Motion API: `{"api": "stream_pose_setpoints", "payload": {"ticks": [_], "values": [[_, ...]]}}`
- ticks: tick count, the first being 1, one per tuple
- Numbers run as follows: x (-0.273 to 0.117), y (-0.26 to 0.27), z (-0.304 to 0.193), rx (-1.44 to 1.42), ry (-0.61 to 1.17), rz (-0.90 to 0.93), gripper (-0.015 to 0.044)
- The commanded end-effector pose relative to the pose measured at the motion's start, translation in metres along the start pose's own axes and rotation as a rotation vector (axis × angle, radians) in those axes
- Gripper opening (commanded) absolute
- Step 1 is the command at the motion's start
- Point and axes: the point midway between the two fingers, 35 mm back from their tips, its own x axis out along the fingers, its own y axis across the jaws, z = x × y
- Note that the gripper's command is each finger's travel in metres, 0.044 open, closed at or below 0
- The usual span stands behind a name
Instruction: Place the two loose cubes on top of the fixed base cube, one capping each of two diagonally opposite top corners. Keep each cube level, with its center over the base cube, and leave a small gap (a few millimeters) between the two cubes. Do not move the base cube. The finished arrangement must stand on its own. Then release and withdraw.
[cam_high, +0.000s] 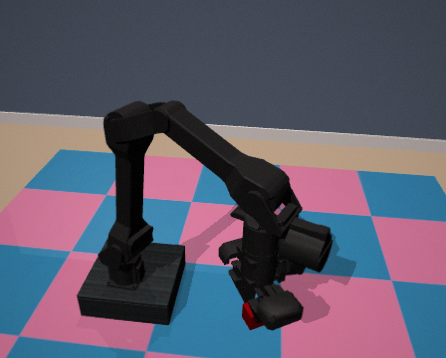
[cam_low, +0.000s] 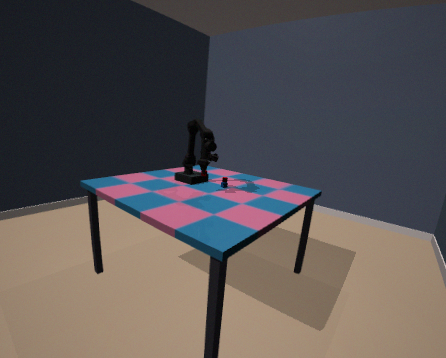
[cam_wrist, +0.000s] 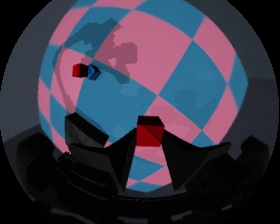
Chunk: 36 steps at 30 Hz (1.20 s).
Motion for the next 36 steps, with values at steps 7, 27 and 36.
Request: {"api": "stream_pose_setpoints", "payload": {"ticks": [7, 27, 36], "values": [[0.000, 0.016, 0.022, 0.215, -0.002, 0.003, 0.0105], [0.003, 0.057, 0.065, 0.714, -0.003, 0.008, 0.0105], [0.004, 0.078, 0.081, 0.939, -0.003, 0.011, 0.0105]]}}
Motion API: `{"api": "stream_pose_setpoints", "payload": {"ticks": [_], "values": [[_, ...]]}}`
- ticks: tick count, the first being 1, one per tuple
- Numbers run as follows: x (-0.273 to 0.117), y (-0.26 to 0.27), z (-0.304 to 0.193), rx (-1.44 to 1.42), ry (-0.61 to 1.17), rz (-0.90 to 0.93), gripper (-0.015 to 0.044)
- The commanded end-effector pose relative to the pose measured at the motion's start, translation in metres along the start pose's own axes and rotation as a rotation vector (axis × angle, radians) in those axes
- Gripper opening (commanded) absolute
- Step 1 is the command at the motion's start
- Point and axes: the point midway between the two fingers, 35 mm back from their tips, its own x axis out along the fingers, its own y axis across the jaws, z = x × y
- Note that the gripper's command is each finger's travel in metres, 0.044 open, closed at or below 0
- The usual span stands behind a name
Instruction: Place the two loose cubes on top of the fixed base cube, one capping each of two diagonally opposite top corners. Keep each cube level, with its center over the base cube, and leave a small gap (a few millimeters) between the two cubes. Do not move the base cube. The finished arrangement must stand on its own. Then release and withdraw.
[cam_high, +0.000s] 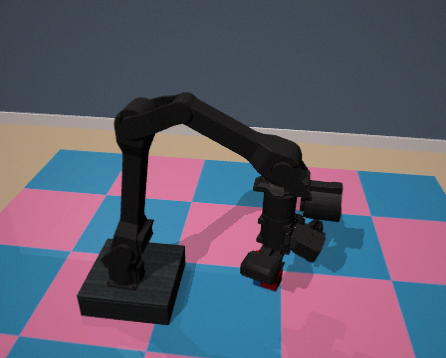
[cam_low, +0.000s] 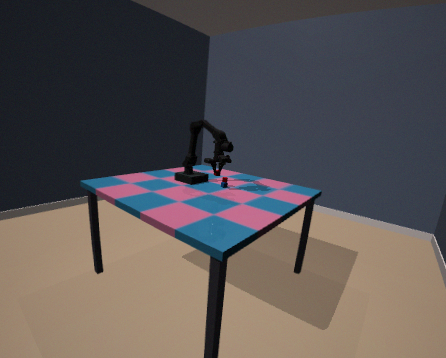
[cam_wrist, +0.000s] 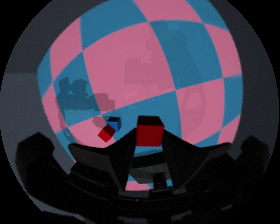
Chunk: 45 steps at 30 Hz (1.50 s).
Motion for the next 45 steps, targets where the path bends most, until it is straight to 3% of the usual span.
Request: {"api": "stream_pose_setpoints", "payload": {"ticks": [1, 28, 45], "values": [[0.001, 0.010, -0.002, 0.085, -0.002, 0.002, 0.0105], [0.005, 0.084, -0.033, 0.755, 0.004, 0.008, 0.0105], [0.035, 0.086, -0.036, 0.770, -0.005, 0.003, 0.0105]]}}
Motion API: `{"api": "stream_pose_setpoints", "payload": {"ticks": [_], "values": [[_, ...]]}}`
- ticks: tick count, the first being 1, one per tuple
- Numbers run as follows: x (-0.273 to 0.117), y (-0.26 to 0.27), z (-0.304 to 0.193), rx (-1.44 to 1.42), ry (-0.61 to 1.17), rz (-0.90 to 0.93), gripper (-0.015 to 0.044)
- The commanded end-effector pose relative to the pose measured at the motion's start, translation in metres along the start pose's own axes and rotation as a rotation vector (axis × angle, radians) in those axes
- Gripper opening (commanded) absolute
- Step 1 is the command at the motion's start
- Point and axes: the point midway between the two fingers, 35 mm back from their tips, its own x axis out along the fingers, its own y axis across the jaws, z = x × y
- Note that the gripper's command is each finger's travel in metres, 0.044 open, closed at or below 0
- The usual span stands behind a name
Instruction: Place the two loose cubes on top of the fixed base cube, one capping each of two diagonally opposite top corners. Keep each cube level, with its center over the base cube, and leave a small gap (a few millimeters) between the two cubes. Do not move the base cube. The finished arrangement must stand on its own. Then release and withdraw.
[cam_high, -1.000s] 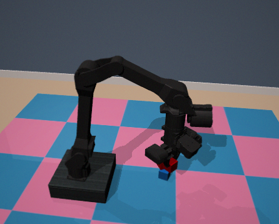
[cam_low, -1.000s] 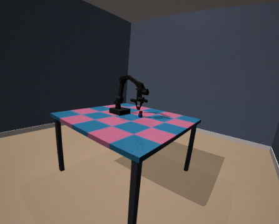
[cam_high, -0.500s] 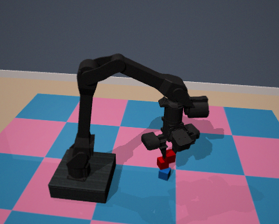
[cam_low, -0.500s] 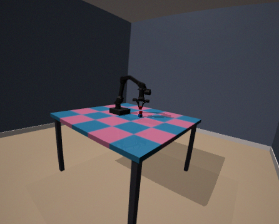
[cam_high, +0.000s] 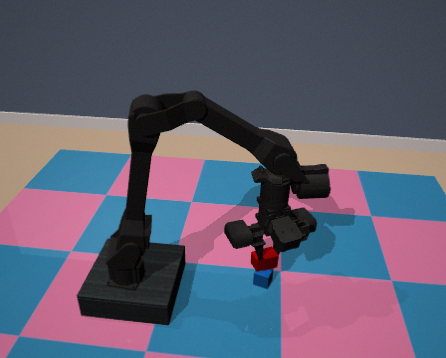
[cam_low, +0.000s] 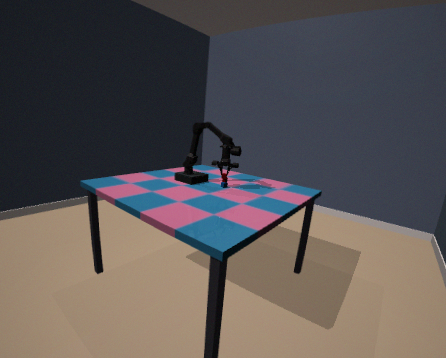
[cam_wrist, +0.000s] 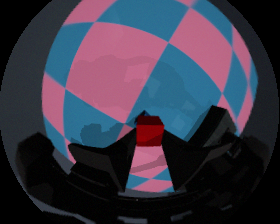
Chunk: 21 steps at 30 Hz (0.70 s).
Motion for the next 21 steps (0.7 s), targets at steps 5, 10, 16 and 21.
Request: {"api": "stream_pose_setpoints", "payload": {"ticks": [5, 10, 16, 21], "values": [[0.003, 0.001, 0.001, 0.004, -0.007, 0.005, 0.0105], [0.005, 0.001, 0.001, 0.005, -0.007, 0.005, 0.0105], [0.021, 0.002, 0.001, 0.010, -0.002, 0.006, 0.0105], [0.032, 0.002, 0.001, 0.013, 0.002, 0.007, 0.0105]]}}
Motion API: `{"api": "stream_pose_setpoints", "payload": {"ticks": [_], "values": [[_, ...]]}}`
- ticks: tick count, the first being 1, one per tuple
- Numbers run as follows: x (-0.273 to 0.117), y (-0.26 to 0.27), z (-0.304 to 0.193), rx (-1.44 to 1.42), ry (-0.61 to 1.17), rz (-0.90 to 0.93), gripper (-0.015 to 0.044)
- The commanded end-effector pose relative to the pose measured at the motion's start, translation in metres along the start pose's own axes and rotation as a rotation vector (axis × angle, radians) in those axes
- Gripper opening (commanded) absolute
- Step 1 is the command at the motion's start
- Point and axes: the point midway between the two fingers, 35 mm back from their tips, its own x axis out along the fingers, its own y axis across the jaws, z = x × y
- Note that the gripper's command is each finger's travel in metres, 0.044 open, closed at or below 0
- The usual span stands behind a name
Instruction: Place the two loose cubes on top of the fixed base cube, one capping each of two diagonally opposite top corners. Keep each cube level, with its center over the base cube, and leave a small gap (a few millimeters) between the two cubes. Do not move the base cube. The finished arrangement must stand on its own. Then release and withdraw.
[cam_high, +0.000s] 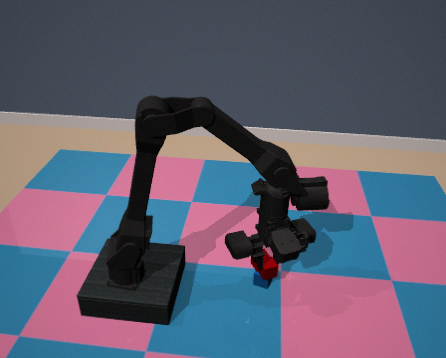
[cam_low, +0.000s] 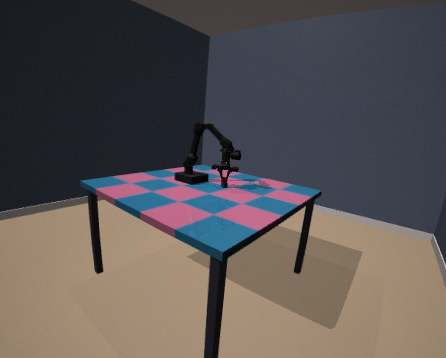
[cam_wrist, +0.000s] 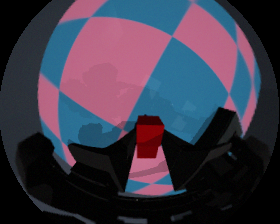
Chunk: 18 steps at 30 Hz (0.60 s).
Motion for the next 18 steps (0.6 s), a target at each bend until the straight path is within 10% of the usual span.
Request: {"api": "stream_pose_setpoints", "payload": {"ticks": [1, 18], "values": [[0.0049, 0.0008, -0.0003, 0.006, 0.005, 0.005, 0.0105], [0.0063, 0.0009, -0.0003, -0.001, 0.005, 0.005, 0.0105]]}}
